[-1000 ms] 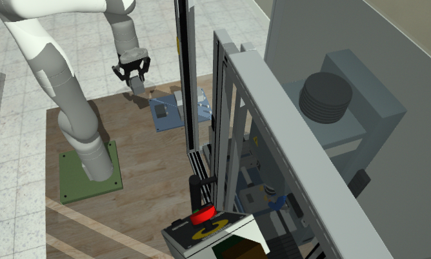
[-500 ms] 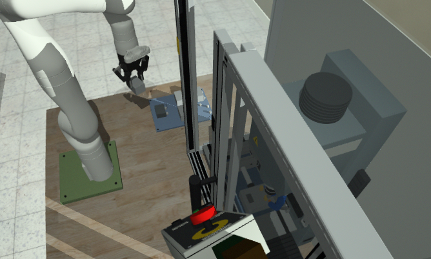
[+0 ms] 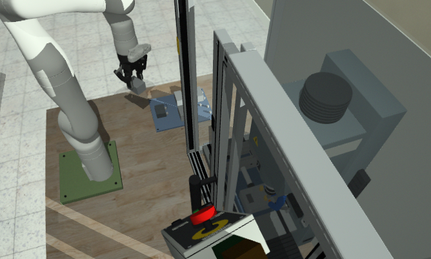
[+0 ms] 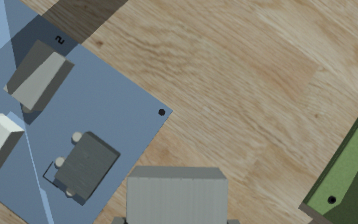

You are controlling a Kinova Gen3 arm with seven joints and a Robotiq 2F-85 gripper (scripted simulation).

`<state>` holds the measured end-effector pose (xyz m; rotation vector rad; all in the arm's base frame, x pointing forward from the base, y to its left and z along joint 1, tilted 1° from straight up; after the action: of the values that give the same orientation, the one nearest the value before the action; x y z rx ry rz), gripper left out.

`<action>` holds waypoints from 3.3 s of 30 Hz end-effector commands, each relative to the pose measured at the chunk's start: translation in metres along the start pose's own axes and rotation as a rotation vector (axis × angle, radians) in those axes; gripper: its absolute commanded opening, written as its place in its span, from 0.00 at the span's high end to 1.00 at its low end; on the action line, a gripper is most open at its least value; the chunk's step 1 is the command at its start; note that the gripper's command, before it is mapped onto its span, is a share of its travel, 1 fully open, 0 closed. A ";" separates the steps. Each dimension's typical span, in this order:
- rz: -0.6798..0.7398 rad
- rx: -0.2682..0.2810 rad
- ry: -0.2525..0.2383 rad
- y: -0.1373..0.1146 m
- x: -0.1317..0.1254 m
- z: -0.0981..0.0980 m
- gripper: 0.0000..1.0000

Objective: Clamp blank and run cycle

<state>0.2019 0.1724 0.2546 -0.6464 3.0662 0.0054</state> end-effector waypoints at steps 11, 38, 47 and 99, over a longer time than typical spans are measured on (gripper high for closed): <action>-0.083 -0.005 -0.001 0.001 0.001 0.000 0.90; -0.544 -0.008 -0.002 0.000 0.001 0.000 0.90; -0.640 -0.004 -0.002 0.000 0.000 0.000 0.90; -1.386 0.001 -0.002 0.000 0.000 0.000 0.90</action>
<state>0.2019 0.1722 0.2546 -2.3587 2.0624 -0.0095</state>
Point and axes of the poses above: the point where the finger pads meet when closed, its own z axis out along the fingers, its own x axis across the jaws, y = z × x, the point moved 1 cm from there along -z, back along the fingers, and after that the axes turned 9 degrees about z, right-handed, at the moved point
